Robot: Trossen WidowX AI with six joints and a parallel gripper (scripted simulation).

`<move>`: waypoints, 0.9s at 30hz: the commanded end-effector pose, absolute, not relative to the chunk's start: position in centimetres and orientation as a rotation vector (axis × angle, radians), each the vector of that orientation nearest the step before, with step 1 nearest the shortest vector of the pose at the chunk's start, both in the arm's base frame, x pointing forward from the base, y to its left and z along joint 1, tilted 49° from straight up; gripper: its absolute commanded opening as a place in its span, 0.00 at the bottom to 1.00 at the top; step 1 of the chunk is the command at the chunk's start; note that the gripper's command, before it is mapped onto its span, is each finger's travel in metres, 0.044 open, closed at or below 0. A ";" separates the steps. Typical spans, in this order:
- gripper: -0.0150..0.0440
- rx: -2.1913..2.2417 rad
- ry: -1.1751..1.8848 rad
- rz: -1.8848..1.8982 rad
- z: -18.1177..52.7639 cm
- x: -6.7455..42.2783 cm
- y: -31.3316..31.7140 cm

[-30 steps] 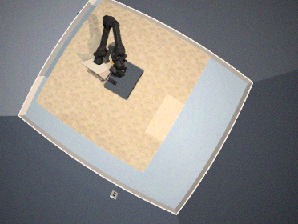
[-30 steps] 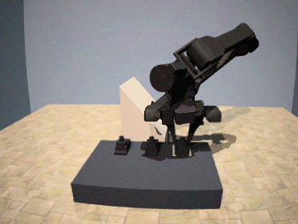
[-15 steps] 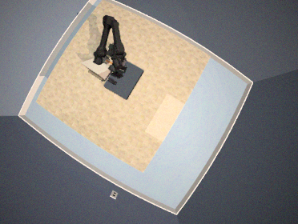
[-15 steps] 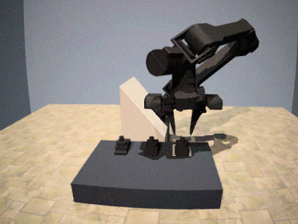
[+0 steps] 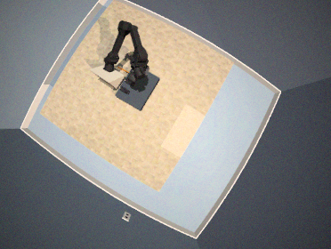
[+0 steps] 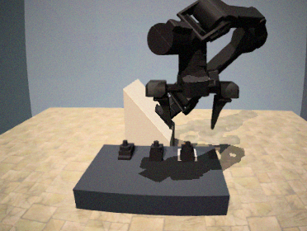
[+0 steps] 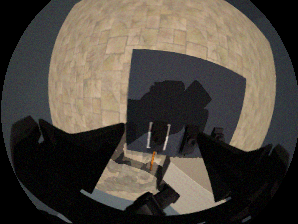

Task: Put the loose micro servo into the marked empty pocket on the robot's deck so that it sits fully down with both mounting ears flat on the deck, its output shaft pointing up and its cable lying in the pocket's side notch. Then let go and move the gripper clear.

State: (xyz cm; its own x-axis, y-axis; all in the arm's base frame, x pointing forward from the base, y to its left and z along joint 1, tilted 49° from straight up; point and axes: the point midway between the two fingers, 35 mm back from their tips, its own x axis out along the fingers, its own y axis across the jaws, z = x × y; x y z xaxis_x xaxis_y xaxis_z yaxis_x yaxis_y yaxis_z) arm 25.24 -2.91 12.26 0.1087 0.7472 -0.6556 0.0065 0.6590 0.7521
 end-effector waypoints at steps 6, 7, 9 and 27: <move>1.00 0.695 1.375 0.614 13.5 28.3 -4.9; 1.00 0.696 1.371 0.606 13.7 28.2 -5.2; 1.00 0.701 1.357 0.576 14.4 27.9 -6.0; 1.00 0.712 1.330 0.518 15.9 27.2 -7.5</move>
State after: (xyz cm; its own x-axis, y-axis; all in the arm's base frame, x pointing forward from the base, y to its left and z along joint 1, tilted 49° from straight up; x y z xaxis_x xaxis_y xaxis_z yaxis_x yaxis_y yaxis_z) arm 27.30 -7.49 15.84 0.1827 0.7087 -0.6814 0.0529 0.6850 0.7266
